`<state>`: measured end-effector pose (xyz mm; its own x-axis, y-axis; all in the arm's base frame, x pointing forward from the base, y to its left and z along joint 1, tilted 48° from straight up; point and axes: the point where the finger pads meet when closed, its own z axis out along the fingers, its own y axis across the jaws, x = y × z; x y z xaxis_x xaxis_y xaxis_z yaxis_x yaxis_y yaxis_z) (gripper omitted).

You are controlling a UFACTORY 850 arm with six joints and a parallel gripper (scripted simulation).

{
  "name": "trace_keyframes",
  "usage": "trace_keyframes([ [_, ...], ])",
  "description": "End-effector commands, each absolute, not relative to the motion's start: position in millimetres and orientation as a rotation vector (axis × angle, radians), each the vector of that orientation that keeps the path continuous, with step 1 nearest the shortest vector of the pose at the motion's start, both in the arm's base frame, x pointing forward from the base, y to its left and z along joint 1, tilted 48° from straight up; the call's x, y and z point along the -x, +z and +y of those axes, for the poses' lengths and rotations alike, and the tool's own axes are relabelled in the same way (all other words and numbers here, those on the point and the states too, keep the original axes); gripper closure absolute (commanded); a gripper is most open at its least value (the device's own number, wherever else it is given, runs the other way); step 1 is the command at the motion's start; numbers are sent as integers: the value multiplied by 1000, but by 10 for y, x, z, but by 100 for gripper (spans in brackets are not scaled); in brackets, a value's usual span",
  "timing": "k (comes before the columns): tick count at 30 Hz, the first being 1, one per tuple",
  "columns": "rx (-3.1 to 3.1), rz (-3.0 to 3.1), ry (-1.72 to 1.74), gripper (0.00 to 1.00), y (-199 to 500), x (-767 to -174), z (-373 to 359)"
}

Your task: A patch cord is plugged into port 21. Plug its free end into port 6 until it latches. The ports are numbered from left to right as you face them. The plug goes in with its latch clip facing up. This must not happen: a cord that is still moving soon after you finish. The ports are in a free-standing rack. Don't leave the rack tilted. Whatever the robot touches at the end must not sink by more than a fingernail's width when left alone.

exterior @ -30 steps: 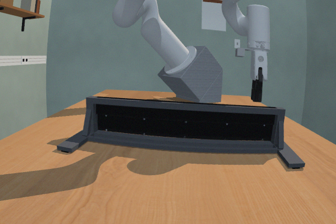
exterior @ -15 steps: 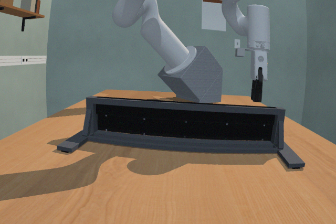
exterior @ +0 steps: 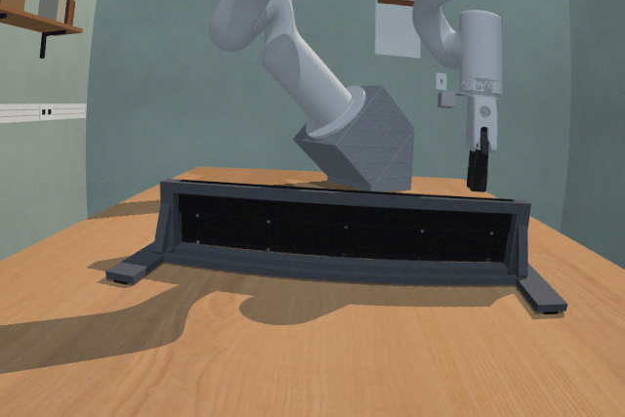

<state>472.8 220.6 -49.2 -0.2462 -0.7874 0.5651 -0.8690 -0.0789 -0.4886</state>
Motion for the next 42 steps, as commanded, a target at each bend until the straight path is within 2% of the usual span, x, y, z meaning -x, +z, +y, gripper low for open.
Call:
trace_keyframes([
  [1,-1864,-2062,1238,61,-510,-4744,2195],
  [42,-1864,-2062,1238,61,-888,-4988,1849],
])
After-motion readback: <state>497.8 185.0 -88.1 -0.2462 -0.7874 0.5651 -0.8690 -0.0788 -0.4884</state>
